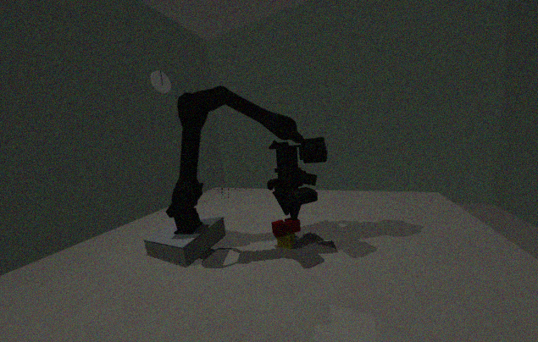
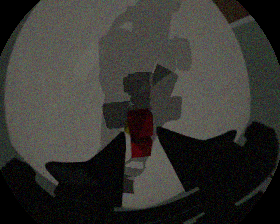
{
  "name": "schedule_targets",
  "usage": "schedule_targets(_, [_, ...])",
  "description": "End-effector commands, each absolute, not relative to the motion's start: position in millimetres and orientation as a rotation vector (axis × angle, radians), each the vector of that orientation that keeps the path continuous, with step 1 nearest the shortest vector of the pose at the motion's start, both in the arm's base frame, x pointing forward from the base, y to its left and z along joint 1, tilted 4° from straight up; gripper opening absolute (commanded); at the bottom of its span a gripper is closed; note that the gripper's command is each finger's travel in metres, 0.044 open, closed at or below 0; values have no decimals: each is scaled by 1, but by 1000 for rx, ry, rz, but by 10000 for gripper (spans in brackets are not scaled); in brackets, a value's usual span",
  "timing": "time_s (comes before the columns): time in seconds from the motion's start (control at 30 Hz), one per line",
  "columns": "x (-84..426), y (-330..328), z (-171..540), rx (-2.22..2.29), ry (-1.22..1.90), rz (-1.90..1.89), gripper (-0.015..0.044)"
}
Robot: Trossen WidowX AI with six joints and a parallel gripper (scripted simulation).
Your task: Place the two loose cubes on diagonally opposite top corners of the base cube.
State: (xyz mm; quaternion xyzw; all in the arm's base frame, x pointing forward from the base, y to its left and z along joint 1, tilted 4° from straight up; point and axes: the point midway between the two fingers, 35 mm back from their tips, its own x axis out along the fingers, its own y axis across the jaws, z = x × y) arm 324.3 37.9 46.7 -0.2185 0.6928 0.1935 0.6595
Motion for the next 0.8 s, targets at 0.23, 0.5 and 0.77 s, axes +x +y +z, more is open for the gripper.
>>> schedule_targets(0.23, [328,39,61,-493,1553,433,205])
schedule_targets(0.5, [328,39,68,-493,1553,433,205])
schedule_targets(0.77, [328,40,75,-493,1552,433,205])
